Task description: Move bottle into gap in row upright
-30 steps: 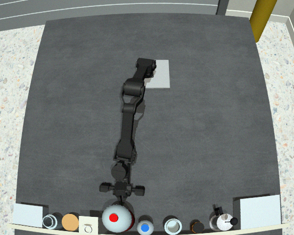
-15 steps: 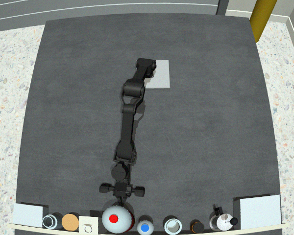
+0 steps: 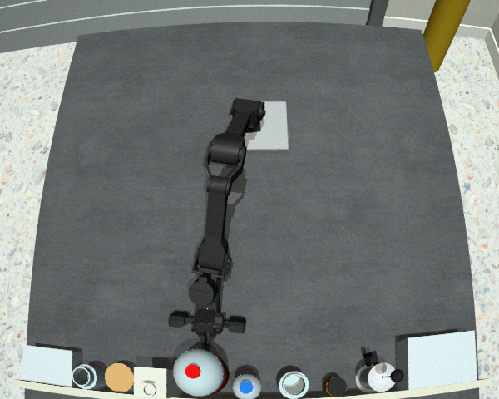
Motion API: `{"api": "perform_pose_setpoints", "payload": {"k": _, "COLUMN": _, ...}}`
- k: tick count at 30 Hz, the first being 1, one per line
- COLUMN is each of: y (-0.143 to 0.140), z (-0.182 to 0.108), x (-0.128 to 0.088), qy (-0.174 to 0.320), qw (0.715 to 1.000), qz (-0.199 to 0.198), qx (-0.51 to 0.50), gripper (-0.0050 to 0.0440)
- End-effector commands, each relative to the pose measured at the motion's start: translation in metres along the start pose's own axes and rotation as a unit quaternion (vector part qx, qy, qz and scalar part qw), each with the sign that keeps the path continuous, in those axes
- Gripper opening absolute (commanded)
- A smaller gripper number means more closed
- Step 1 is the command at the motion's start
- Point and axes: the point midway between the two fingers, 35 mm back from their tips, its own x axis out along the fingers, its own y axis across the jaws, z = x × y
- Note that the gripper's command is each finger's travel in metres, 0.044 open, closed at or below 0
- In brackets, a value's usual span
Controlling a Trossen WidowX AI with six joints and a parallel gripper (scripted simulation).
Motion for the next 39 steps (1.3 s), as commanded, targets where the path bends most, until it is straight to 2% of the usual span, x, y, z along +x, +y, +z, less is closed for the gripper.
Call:
{"api": "perform_pose_setpoints", "payload": {"k": 1, "y": -0.002, "z": 0.027, "x": -0.013, "qy": -0.024, "qw": 1.0, "qz": -0.001, "qx": -0.002, "gripper": -0.005}}
{"api": "perform_pose_setpoints", "payload": {"k": 39, "y": -0.007, "z": -0.002, "x": -0.06, "qy": -0.021, "qw": 1.0, "qz": -0.001, "qx": -0.002, "gripper": -0.005}}
